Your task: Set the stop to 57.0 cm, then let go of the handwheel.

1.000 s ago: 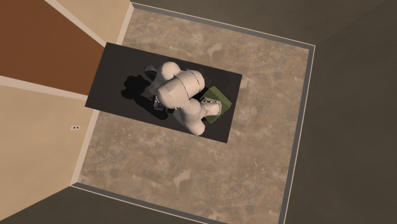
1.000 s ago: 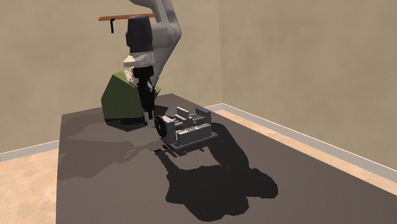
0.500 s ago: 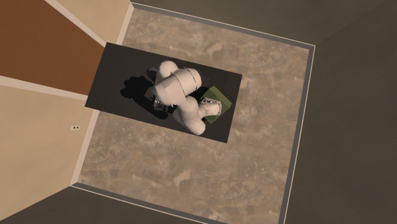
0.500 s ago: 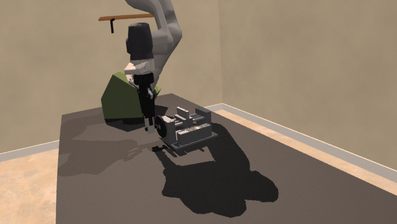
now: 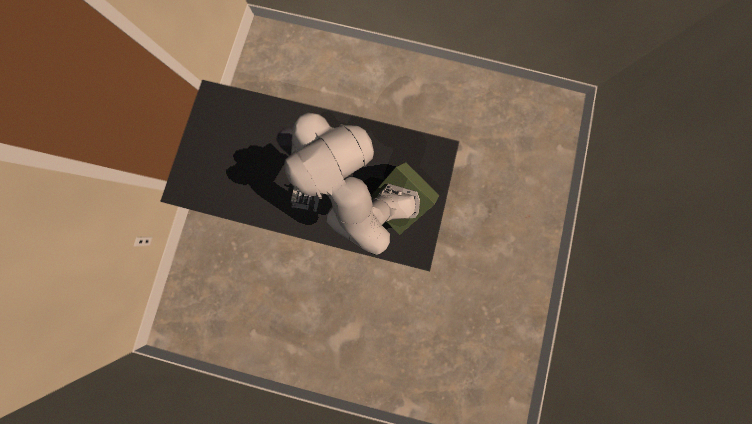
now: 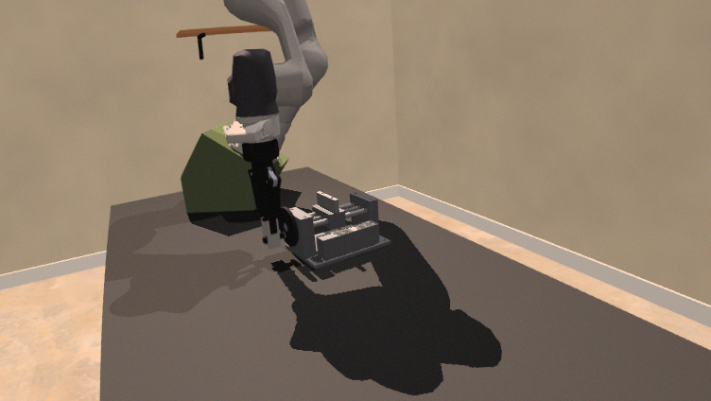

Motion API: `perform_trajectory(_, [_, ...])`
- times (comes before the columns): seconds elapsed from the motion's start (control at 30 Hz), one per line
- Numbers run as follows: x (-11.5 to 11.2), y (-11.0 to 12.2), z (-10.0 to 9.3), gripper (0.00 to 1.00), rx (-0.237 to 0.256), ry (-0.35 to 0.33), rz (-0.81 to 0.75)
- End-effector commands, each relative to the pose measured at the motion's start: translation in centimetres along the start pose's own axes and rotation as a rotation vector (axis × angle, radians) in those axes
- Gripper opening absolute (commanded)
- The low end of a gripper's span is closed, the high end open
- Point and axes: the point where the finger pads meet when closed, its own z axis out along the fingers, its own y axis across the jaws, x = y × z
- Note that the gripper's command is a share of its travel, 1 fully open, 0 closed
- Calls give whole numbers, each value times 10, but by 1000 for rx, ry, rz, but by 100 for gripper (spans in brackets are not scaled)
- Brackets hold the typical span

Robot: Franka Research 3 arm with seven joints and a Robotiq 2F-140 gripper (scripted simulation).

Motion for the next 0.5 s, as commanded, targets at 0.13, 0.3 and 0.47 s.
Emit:
perform_trajectory(0.13, [2,-16,6,4,4,1,9])
perform_trajectory(0.3, [2,-26,6,4,4,1,9])
perform_trajectory(0.47, [2,-42,-4,4,4,1,9])
